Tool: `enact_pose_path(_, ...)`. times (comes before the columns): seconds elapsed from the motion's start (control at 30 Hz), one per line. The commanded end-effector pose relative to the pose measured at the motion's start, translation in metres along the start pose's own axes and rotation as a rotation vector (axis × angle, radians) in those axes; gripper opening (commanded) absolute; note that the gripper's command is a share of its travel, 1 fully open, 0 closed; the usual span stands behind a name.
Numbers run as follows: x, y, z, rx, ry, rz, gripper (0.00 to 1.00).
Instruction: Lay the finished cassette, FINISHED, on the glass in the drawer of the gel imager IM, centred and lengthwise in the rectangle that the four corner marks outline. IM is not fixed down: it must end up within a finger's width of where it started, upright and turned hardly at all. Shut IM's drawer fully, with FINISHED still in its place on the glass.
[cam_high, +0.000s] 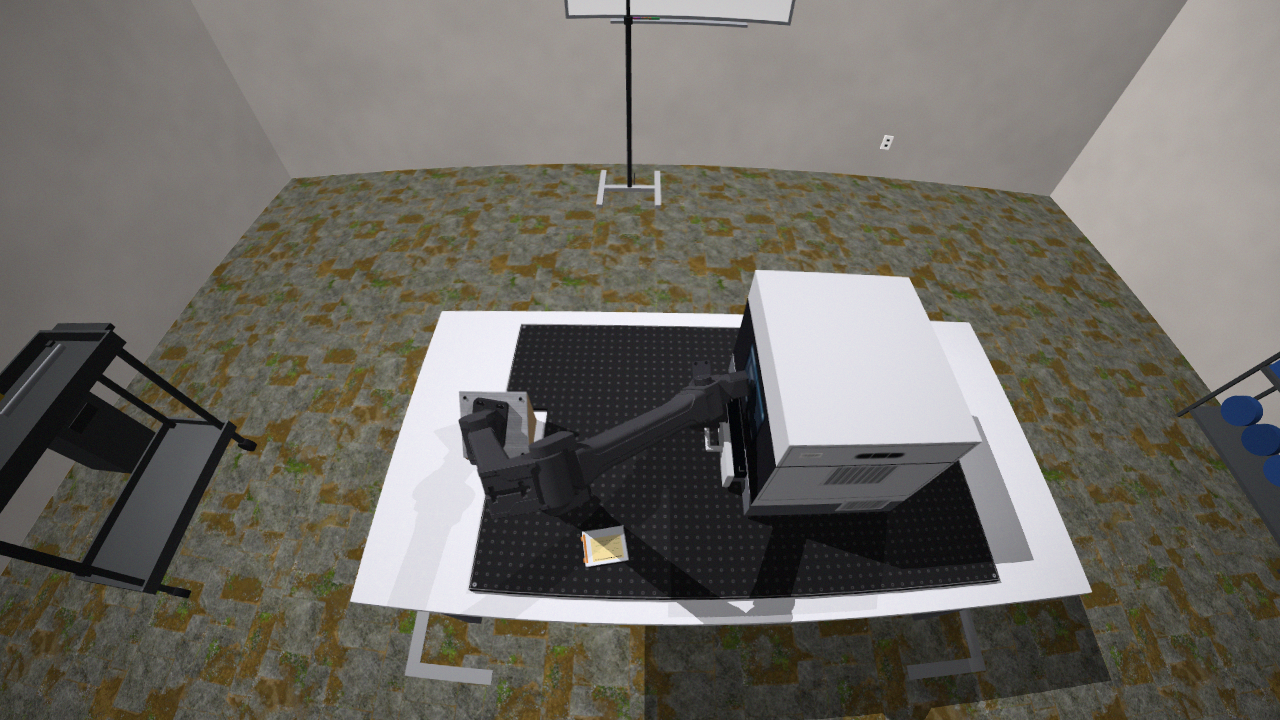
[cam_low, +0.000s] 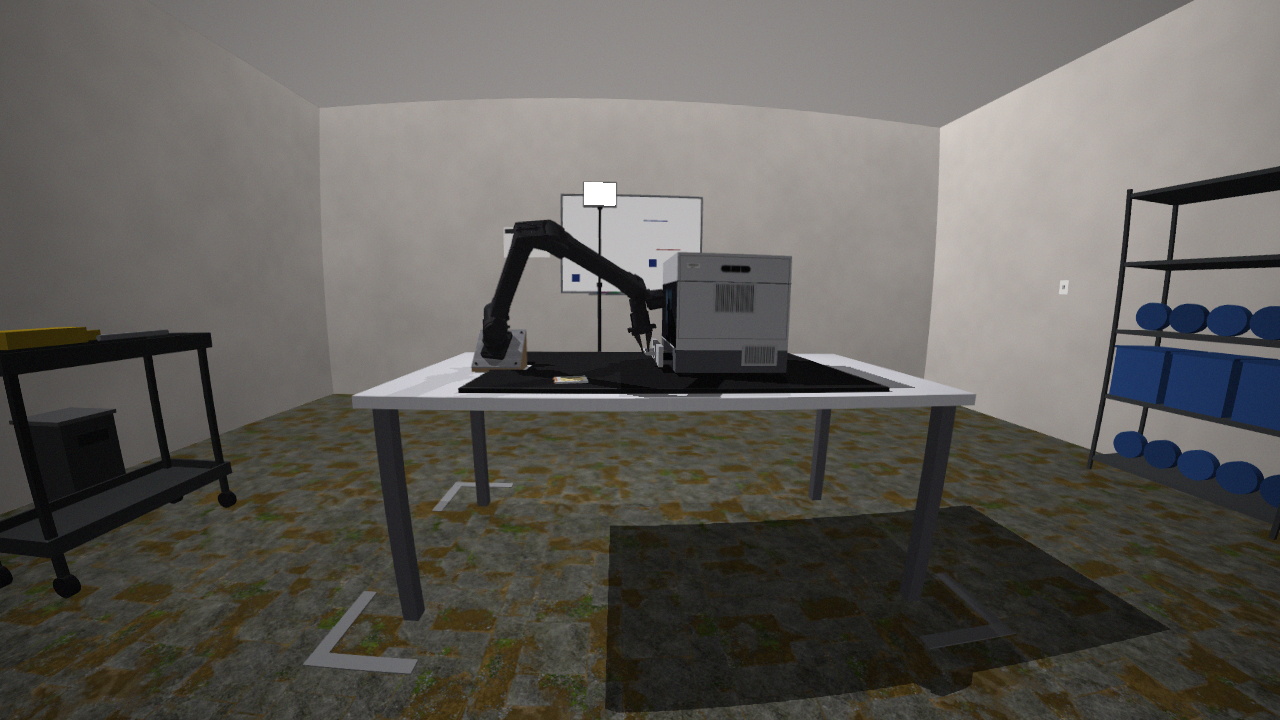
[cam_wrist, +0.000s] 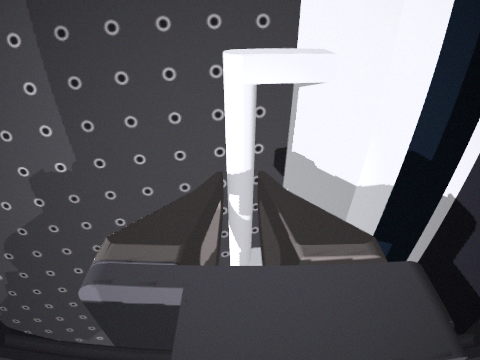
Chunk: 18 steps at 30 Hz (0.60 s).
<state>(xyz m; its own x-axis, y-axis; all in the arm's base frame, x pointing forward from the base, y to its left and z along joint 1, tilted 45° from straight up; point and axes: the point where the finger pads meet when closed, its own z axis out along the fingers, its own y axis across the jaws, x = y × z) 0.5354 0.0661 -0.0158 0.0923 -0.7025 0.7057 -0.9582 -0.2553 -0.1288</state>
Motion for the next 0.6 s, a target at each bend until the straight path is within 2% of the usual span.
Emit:
enact_pose_path(0.0,0.0017,-0.0115,-0.0056,0.021,-0.004,0.015,0.15)
enact_pose_path(0.13,0.0017,-0.0115,-0.0056,0.021,-0.004,0.015,0.07)
enact_pose_path(0.57,0.0017,-0.0115,-0.0056,0.021,-0.004,0.015,0.07)
